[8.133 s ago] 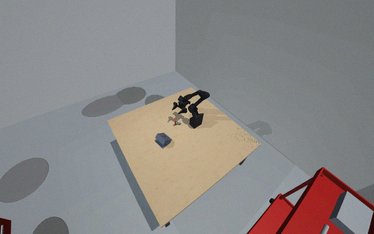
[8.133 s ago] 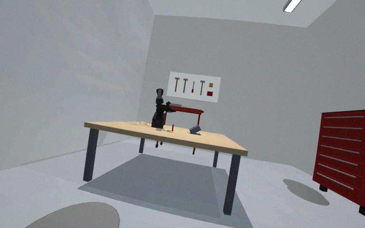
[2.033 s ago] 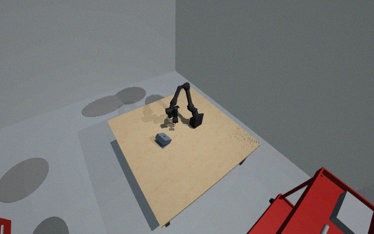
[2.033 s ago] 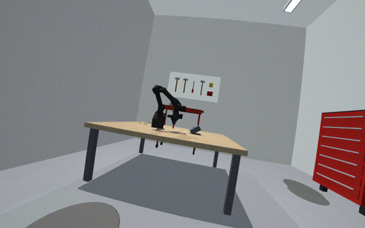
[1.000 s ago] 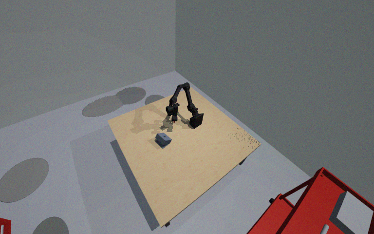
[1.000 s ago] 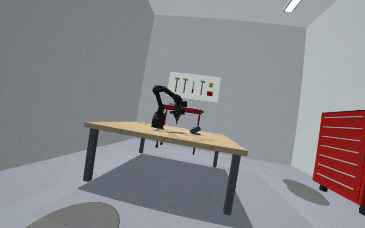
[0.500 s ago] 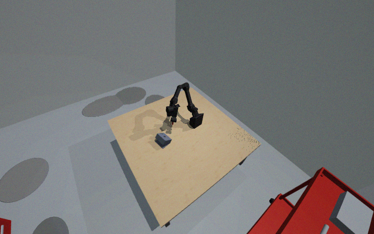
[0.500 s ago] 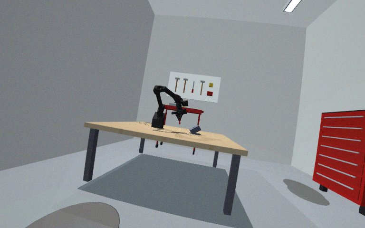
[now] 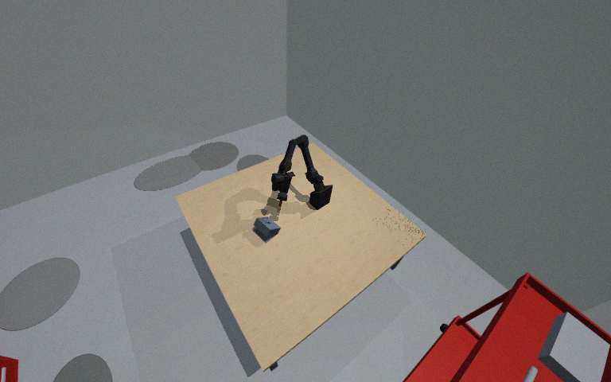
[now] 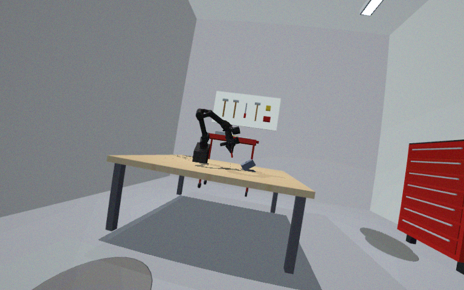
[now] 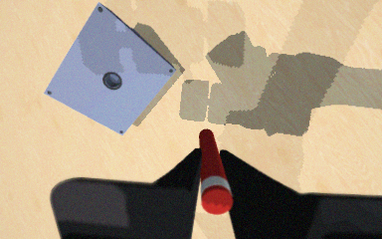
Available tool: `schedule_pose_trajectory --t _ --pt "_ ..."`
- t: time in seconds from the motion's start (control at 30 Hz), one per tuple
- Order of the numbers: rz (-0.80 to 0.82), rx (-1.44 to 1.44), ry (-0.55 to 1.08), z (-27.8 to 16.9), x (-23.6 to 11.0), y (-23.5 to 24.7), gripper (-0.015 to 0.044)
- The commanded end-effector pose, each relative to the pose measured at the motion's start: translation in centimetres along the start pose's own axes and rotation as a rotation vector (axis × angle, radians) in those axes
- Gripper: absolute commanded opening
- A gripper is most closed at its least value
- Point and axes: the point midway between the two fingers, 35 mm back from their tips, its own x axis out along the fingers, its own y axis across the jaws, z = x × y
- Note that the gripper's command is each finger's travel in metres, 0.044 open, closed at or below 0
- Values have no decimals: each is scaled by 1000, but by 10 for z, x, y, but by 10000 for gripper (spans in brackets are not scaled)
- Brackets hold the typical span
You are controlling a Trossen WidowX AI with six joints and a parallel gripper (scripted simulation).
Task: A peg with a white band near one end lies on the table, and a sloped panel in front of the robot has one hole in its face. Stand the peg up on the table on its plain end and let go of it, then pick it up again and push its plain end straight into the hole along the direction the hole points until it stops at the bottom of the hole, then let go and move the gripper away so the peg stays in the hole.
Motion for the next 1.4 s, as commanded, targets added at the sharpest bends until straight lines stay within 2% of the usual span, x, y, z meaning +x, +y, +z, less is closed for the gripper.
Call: schedule_pose_trajectory --t 0.0,1.37 --pt "25 17 -13 0 0 8 0" --pt "239 145 -153 10 -6 71 0"
